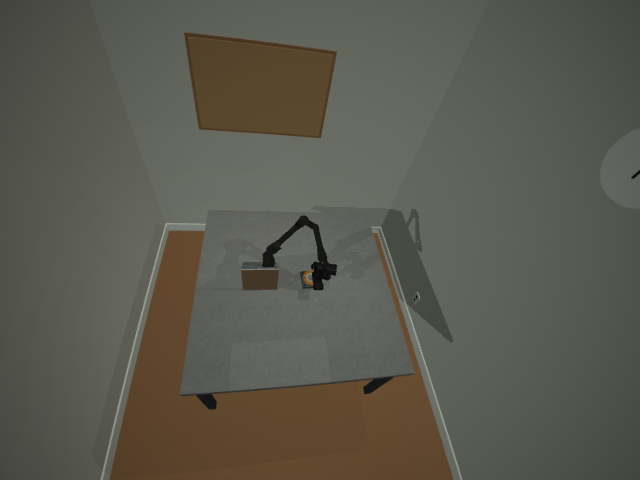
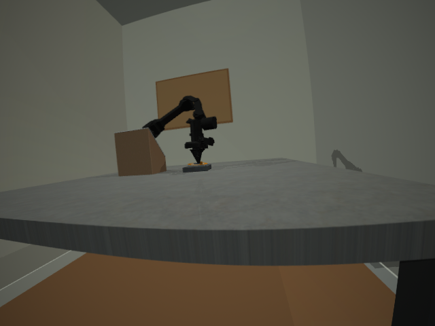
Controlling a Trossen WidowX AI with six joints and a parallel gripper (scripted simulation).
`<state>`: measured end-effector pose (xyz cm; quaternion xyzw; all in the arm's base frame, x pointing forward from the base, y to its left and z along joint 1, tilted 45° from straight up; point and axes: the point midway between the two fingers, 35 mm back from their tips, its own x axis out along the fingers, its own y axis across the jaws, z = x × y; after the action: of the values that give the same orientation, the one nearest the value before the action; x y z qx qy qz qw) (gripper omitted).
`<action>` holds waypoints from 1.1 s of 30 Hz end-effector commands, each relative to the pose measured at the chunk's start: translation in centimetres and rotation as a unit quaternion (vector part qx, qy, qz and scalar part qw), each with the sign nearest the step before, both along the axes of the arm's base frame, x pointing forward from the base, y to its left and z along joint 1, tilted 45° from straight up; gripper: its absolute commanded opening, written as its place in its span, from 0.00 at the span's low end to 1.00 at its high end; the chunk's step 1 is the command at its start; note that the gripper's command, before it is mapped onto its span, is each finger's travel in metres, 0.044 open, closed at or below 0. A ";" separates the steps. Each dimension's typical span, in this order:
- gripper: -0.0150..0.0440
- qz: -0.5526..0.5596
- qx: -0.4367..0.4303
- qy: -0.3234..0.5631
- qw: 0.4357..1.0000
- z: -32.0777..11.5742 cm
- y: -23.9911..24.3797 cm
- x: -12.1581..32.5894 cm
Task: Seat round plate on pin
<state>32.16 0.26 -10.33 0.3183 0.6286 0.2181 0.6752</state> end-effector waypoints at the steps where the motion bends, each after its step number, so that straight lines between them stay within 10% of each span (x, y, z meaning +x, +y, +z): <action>1: 0.25 0.002 0.001 -0.009 1.000 0.2 0.2 0.8; 33: 0.25 0.002 0.001 -0.010 1.000 1.0 0.7 1.9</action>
<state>33.48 0.63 -9.66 0.3173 0.6264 0.2181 0.6777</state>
